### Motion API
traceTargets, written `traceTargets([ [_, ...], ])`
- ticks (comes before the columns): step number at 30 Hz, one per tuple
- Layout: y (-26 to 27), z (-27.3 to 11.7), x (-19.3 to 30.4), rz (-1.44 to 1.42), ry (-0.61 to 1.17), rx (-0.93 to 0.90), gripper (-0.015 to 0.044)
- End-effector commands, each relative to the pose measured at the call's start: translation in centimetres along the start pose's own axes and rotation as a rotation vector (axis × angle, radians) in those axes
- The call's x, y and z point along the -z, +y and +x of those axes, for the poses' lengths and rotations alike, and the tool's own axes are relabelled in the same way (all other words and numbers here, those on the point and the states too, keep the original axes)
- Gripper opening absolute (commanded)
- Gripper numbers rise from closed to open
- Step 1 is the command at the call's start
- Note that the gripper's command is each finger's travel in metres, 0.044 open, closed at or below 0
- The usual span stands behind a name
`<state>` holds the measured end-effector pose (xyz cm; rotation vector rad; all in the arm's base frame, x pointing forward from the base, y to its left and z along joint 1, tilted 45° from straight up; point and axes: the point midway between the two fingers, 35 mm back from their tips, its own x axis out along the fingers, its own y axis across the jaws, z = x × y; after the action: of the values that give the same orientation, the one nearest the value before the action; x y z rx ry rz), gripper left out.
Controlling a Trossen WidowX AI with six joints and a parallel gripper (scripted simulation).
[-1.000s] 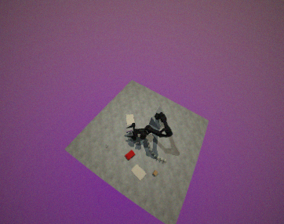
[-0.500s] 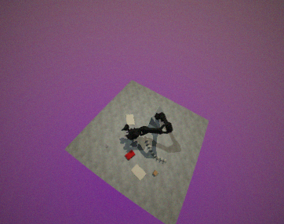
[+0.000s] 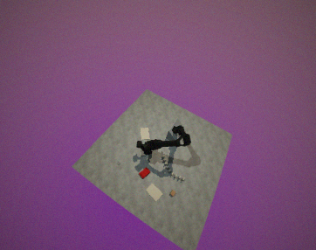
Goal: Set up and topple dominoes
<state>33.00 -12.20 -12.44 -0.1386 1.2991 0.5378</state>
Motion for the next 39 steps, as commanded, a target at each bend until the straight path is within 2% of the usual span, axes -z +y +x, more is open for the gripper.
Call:
traceTargets([
  [1,4.2,-5.2,-0.2,-0.276,-0.189,-0.442,0.0440],
  [20,4.3,-5.0,-0.3,-0.276,-0.189,-0.441,0.0440],
  [27,7.1,0.4,-1.0,-0.276,-0.191,-0.443,0.0440],
  [39,7.6,1.4,-1.2,-0.276,-0.192,-0.444,0.0440],
])
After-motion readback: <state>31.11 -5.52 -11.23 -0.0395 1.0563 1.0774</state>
